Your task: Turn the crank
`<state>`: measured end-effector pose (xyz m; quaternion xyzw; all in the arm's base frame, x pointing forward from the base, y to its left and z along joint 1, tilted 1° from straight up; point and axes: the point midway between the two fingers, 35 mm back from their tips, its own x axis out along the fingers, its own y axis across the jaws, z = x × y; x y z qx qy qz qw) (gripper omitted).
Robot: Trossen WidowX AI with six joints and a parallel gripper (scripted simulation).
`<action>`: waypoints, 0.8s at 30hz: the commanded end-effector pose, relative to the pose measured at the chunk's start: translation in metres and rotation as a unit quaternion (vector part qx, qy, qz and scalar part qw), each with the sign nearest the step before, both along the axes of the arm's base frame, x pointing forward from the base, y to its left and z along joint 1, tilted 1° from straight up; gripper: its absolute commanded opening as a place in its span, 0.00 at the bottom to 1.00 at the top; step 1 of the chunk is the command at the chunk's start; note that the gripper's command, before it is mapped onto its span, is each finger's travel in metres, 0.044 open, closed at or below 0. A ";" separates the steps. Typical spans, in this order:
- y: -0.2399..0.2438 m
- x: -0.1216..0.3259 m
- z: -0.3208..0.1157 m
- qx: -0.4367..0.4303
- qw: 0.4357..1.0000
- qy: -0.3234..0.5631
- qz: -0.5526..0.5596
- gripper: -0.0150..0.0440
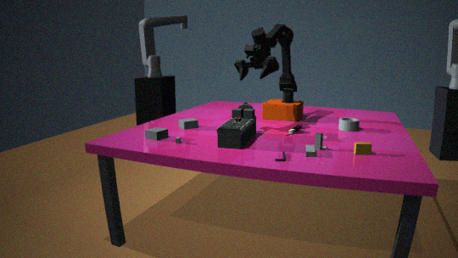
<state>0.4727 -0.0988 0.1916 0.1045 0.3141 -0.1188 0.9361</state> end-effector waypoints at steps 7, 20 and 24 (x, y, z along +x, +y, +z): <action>-0.021 0.015 -0.039 0.031 0.997 0.058 -0.030 1.00; -0.021 0.017 -0.091 0.031 0.997 0.059 -0.030 1.00; -0.021 0.017 -0.091 0.031 0.997 0.059 -0.030 1.00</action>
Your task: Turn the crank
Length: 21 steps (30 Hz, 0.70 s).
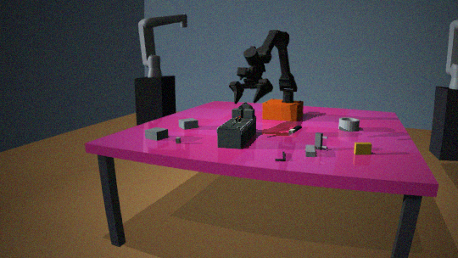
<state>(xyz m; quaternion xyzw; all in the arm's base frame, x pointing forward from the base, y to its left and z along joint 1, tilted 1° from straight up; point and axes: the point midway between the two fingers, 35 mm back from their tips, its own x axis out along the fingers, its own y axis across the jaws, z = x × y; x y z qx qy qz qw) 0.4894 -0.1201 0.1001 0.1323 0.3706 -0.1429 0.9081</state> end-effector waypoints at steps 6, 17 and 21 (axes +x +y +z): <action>0.000 0.000 0.000 0.003 1.000 -0.002 -0.002 1.00; 0.000 -0.001 0.049 0.000 1.000 -0.001 0.000 1.00; -0.003 -0.006 0.054 -0.002 1.000 0.000 0.006 1.00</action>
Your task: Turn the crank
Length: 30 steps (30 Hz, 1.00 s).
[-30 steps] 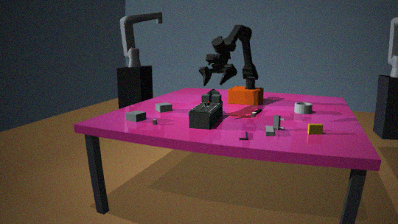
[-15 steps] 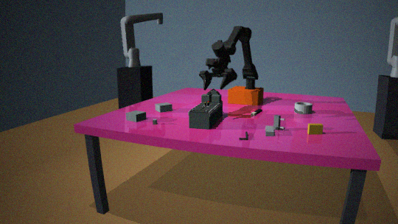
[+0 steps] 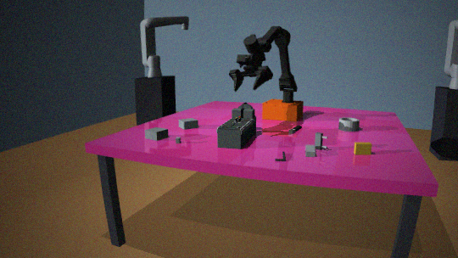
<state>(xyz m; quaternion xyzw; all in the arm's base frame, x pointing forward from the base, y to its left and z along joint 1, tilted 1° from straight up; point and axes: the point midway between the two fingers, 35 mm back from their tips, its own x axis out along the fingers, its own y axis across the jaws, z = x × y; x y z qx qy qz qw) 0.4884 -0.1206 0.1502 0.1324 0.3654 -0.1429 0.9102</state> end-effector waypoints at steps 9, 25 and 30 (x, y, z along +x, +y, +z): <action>-0.028 -0.061 0.002 -0.032 0.996 0.014 0.088 1.00; -0.040 -0.128 -0.005 -0.073 0.981 0.000 0.179 1.00; -0.041 -0.127 -0.028 -0.073 0.981 0.000 0.179 1.00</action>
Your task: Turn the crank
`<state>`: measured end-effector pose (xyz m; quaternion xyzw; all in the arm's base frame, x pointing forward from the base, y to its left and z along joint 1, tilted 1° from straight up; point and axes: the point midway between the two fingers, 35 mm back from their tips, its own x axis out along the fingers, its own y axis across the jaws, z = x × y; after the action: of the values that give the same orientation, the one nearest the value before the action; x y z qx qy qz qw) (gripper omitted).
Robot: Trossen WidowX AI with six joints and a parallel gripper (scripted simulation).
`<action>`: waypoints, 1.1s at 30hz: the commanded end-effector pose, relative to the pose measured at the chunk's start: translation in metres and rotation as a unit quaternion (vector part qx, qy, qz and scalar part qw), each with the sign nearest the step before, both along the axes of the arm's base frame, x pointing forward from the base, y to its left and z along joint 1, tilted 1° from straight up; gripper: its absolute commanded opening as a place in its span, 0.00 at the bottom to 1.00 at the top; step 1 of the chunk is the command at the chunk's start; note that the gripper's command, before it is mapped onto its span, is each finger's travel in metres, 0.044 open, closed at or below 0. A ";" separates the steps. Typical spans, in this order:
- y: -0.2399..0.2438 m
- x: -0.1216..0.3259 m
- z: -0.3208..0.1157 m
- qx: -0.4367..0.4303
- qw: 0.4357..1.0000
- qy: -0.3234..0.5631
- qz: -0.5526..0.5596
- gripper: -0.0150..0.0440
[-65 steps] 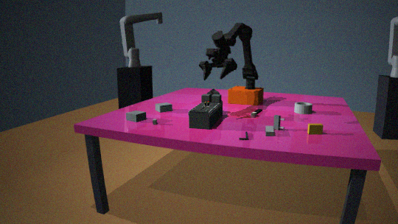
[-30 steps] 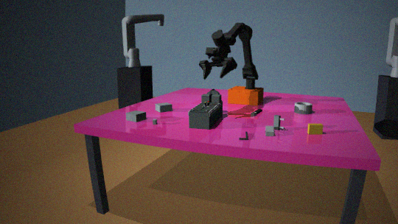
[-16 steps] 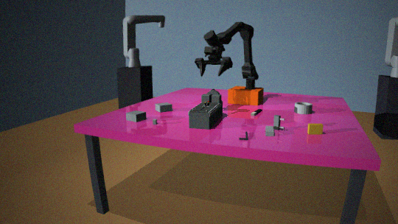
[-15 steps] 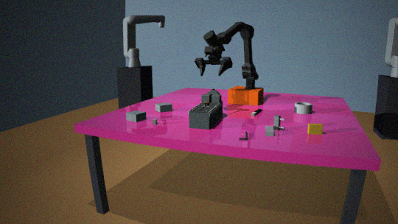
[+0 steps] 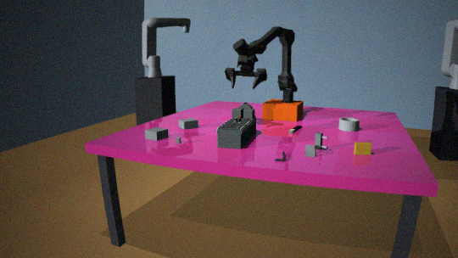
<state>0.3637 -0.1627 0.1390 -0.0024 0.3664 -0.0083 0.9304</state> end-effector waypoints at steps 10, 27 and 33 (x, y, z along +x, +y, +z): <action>0.002 -0.002 -0.043 0.002 1.000 0.006 0.004 1.00; 0.001 0.000 -0.070 0.002 1.000 0.006 0.004 1.00; 0.001 0.000 -0.080 0.002 1.000 0.006 0.004 1.00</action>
<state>0.3645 -0.1631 0.0648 -0.0001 0.3709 -0.0065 0.9287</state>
